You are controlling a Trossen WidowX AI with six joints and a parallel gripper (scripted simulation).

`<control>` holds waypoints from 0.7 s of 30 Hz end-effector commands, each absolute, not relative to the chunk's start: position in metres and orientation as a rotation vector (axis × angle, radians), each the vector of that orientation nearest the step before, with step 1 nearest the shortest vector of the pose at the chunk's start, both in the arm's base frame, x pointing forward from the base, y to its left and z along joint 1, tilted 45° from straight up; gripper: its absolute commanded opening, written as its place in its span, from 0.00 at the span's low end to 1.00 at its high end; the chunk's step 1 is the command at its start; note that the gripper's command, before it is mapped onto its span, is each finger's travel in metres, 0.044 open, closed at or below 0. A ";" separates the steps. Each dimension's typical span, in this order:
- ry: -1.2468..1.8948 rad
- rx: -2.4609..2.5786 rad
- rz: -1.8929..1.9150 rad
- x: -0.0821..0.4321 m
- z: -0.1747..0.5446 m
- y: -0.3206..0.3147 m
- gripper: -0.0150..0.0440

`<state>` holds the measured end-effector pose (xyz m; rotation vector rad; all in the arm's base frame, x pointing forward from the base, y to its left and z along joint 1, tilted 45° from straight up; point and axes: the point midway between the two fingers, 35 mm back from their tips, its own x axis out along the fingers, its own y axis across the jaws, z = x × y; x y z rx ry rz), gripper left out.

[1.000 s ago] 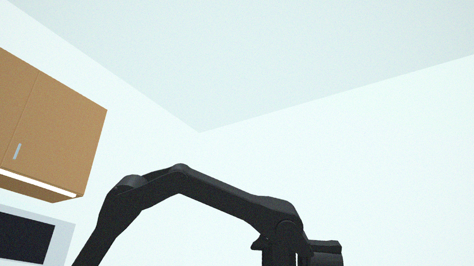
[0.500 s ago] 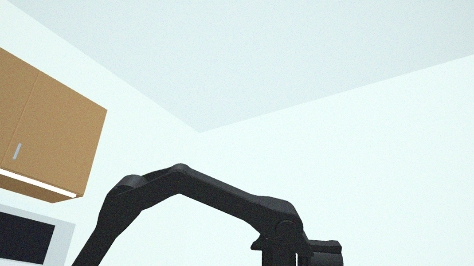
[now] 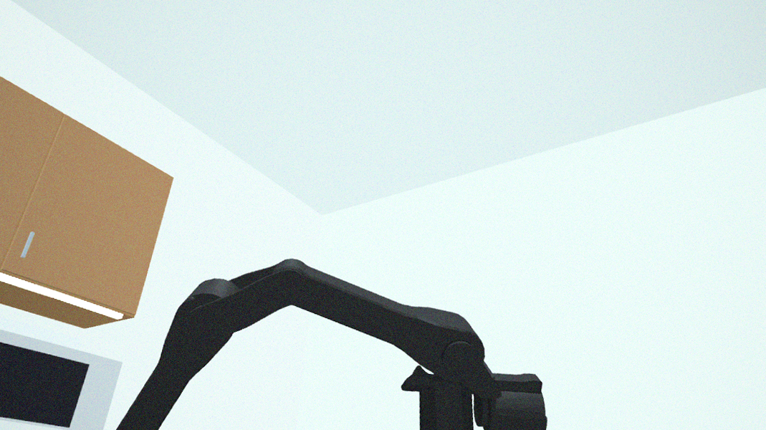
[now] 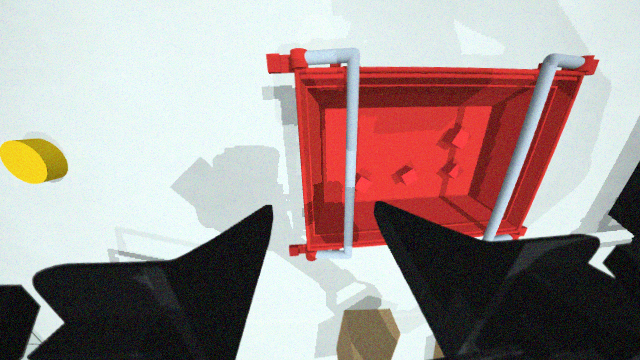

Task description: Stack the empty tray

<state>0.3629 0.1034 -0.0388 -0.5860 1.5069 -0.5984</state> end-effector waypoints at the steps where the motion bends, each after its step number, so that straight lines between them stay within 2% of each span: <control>1: 1.513 -0.569 -0.577 0.324 -0.065 0.145 0.97; 2: 1.510 -0.554 -0.575 0.311 -0.072 0.157 1.00; 11: 1.510 -0.457 -0.637 0.178 -0.126 0.221 1.00; 19: 1.435 -0.381 -0.789 0.053 -0.149 0.229 1.00; 21: 1.423 -0.375 -0.806 0.042 -0.151 0.227 1.00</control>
